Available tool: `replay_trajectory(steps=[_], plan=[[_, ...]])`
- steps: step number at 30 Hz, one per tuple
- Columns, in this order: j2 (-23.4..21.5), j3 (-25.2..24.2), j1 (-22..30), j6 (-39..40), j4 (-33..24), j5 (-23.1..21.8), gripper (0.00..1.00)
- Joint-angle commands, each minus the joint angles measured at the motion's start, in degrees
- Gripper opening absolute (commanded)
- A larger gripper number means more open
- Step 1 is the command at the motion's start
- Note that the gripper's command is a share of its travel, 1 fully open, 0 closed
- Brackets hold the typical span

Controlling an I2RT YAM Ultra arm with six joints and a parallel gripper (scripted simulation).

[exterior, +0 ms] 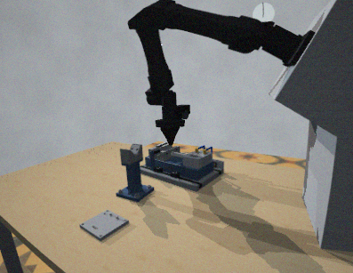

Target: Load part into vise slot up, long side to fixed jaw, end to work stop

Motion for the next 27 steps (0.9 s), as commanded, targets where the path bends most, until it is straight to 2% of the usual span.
replay_trajectory(steps=[1, 27], plan=[[0.0, 1.9, -0.4, 0.5, 0.0, 0.8, 0.0], [1.1, 3.6, -1.0, 0.1, -1.7, 0.7, 0.0]])
